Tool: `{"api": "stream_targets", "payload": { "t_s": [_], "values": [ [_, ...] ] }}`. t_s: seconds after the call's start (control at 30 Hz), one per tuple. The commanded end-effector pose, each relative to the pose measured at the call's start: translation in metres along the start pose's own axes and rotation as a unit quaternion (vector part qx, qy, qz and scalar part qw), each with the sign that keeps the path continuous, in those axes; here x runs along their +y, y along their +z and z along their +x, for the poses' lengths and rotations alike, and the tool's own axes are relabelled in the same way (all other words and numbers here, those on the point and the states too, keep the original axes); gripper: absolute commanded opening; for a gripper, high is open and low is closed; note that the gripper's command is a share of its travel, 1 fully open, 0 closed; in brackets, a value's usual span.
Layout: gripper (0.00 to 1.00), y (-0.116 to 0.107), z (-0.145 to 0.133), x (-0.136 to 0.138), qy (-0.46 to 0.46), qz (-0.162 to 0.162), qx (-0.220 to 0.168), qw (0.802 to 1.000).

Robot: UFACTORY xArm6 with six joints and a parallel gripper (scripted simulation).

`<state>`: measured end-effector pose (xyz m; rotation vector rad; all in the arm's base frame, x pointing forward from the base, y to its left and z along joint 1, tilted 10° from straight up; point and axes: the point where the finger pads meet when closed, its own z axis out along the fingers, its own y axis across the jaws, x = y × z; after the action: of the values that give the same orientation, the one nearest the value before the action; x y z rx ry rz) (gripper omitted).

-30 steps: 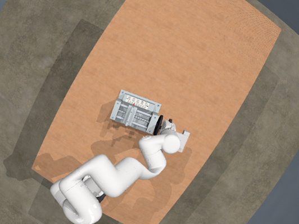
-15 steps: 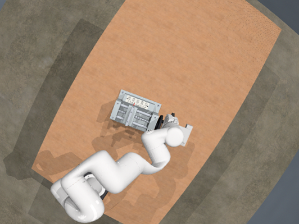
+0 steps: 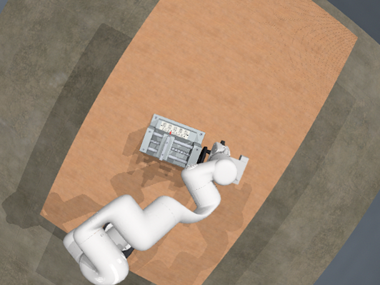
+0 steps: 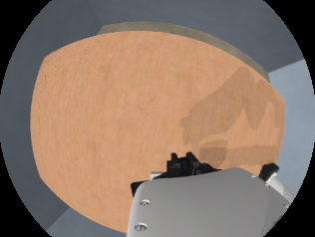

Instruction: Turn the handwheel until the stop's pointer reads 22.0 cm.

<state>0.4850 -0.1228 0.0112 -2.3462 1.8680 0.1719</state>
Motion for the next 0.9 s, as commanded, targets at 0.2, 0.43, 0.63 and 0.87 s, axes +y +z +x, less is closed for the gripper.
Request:
{"api": "stream_targets", "payload": {
  "t_s": [0.2, 0.43, 0.63, 0.87],
  "values": [
    [0.06, -0.019, 0.001, 0.007, 0.0, 0.0, 0.0, 1.0],
    [0.06, -0.026, 0.001, 0.015, 0.0, 0.0, 0.0, 1.0],
    [0.06, -0.03, 0.001, 0.023, 0.0, 0.0, 0.0, 1.0],
    [0.06, -0.032, 0.001, 0.029, 0.0, 0.0, 0.0, 1.0]
  ]
}}
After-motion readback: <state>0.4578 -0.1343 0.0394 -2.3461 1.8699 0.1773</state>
